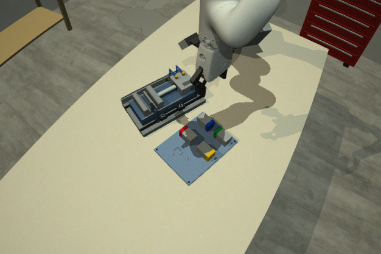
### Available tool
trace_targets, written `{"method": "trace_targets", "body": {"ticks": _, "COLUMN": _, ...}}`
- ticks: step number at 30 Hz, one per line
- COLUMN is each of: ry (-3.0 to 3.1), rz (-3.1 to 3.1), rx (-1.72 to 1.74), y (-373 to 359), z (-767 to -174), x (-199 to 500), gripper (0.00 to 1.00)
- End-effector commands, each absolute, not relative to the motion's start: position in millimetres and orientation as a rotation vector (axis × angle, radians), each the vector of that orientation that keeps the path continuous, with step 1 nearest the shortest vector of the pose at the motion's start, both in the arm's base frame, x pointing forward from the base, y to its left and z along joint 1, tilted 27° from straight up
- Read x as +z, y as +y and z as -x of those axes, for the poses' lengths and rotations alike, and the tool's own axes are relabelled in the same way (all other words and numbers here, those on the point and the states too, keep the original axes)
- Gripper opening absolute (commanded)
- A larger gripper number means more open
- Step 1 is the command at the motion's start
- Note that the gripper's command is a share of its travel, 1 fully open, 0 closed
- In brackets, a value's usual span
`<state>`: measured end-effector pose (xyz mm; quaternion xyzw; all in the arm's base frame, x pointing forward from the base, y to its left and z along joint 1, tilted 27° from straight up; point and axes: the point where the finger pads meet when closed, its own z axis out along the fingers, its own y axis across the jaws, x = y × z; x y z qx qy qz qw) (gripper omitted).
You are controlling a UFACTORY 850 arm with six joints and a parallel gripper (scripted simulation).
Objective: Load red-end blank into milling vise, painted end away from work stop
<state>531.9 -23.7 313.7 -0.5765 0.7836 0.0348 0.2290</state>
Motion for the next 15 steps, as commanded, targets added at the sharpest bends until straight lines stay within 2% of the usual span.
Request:
{"method": "trace_targets", "body": {"ticks": 1, "ry": 2.081, "rz": 1.677, "rx": 0.067, "y": -23.3, "z": -533.0, "x": 313.5, "gripper": 1.0}}
{"method": "trace_targets", "body": {"ticks": 15, "ry": 2.101, "rz": 1.652, "rx": 0.074, "y": -23.1, "z": -533.1, "x": 313.2, "gripper": 1.0}}
